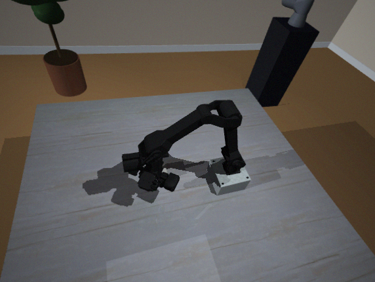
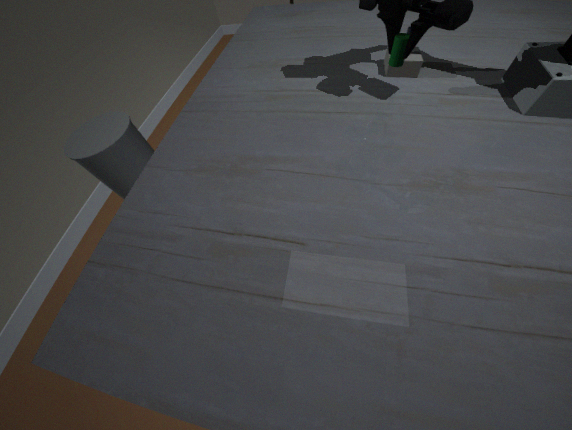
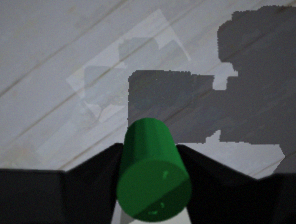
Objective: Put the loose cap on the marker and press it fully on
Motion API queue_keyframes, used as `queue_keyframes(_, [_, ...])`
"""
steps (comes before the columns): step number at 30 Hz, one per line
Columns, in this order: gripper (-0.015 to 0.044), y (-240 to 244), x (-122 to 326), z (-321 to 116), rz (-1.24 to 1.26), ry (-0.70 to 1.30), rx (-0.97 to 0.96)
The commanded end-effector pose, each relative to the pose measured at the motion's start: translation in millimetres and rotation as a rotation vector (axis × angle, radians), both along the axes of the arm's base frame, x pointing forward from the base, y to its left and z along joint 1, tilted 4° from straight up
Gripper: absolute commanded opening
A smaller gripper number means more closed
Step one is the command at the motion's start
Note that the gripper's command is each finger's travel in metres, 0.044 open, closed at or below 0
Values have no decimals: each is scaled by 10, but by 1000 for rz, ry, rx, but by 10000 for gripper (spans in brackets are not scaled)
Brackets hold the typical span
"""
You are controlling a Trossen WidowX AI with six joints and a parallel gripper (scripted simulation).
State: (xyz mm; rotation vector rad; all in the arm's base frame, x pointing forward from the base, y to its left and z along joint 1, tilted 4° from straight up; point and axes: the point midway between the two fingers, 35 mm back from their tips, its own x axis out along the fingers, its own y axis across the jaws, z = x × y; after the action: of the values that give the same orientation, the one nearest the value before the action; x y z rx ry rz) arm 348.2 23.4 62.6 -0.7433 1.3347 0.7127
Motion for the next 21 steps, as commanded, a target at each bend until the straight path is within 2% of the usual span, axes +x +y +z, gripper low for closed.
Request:
queue_keyframes(1, [0, -121, -14, 69, -2, -2, -3])
queue_keyframes(21, [0, -813, -253, 423, -3, 0, -10])
